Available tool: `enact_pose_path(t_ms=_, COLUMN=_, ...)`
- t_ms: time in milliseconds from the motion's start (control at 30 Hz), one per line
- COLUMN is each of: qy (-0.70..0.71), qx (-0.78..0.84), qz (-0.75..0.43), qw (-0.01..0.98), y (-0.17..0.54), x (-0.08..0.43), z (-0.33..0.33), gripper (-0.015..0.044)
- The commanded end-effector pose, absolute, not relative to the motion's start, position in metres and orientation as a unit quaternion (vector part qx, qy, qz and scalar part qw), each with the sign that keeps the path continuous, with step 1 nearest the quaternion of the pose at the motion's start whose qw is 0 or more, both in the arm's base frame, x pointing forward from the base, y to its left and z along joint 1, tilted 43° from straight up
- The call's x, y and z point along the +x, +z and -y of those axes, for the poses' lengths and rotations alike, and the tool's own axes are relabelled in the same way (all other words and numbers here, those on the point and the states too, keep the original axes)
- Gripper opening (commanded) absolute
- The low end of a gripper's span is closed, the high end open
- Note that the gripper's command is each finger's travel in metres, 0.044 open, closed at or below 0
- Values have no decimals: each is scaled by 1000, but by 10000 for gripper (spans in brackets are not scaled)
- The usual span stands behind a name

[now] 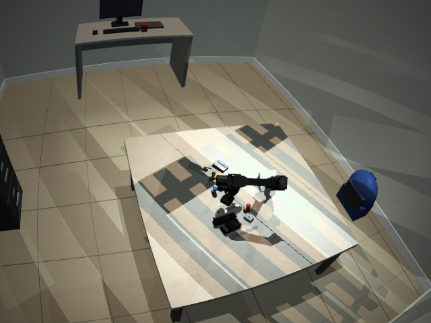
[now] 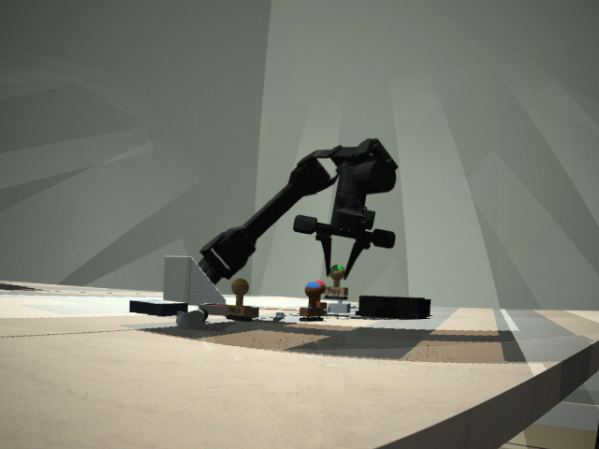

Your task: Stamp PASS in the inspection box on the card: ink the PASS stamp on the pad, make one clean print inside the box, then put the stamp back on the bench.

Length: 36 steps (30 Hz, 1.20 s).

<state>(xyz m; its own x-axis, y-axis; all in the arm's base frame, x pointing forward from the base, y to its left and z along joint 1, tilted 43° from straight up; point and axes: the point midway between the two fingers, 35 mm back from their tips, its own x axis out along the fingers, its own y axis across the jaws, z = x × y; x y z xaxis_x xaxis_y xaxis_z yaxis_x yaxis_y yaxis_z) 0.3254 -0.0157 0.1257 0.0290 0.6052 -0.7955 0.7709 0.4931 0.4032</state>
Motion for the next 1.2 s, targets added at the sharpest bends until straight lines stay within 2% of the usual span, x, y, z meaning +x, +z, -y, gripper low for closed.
enact_pose_path(t_ms=0, qy=-81, qx=495, qz=-692, qw=520, y=132, x=325, z=23, gripper=0)
enact_pose_path(t_ms=667, qy=-81, qx=494, qz=-692, qw=520, y=150, x=318, z=43, gripper=0)
enact_pose_path(t_ms=1167, qy=-87, qx=491, qz=-692, qw=522, y=110, x=260, z=84, gripper=0)
